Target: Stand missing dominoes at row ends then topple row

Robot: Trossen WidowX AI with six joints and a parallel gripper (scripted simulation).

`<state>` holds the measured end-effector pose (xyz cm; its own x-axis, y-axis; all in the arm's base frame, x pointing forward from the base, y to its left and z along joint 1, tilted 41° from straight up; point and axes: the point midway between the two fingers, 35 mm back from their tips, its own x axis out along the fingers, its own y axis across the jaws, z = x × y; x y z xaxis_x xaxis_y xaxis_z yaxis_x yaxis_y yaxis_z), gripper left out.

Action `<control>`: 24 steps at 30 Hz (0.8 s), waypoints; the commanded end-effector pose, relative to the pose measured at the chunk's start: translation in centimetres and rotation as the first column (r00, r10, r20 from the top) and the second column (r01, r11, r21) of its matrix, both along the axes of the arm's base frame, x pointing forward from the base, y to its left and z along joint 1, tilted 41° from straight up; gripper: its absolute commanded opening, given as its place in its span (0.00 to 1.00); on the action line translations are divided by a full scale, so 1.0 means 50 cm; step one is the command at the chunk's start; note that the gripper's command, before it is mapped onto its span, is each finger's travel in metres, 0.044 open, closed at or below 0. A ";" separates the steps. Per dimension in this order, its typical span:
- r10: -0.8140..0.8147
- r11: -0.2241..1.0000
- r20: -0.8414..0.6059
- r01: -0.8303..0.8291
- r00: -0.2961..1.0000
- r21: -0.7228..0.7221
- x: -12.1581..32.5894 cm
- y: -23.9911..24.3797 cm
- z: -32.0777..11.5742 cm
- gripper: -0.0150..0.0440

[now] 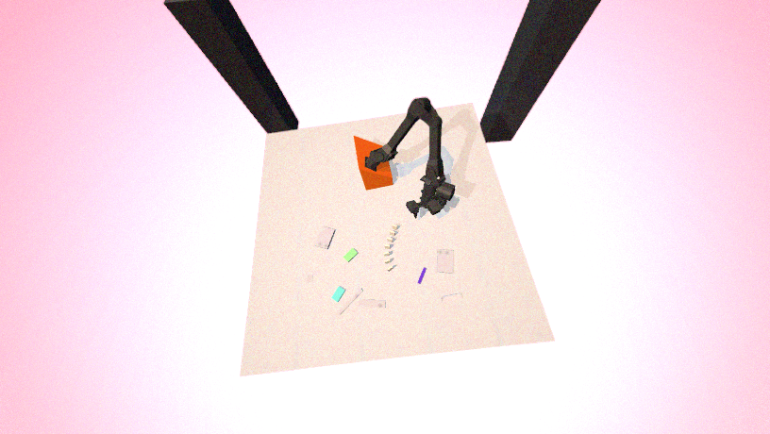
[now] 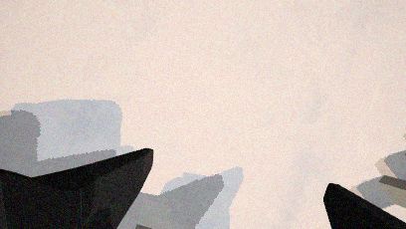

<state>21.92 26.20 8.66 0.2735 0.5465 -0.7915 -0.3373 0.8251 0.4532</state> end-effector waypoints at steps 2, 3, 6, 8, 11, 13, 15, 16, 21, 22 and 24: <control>0.100 0.989 -0.419 -0.043 0.903 0.143 -0.093 -0.069 0.109 1.00; 0.100 0.989 -0.420 -0.043 0.902 0.144 -0.094 -0.070 0.109 1.00; 0.100 0.989 -0.420 -0.043 0.902 0.144 -0.094 -0.070 0.109 1.00; 0.100 0.989 -0.420 -0.043 0.902 0.144 -0.094 -0.070 0.109 1.00; 0.100 0.989 -0.420 -0.043 0.902 0.144 -0.094 -0.070 0.109 1.00; 0.100 0.989 -0.420 -0.043 0.902 0.144 -0.094 -0.070 0.109 1.00; 0.100 0.989 -0.420 -0.043 0.902 0.144 -0.094 -0.070 0.109 1.00; 0.100 0.989 -0.420 -0.043 0.902 0.144 -0.094 -0.070 0.109 1.00; 0.101 0.989 -0.420 -0.044 0.902 0.143 -0.097 -0.026 0.060 1.00; 0.101 0.989 -0.420 -0.044 0.902 0.143 -0.100 -0.014 0.046 1.00; 0.101 0.988 -0.421 -0.043 0.902 0.145 -0.107 0.008 0.021 1.00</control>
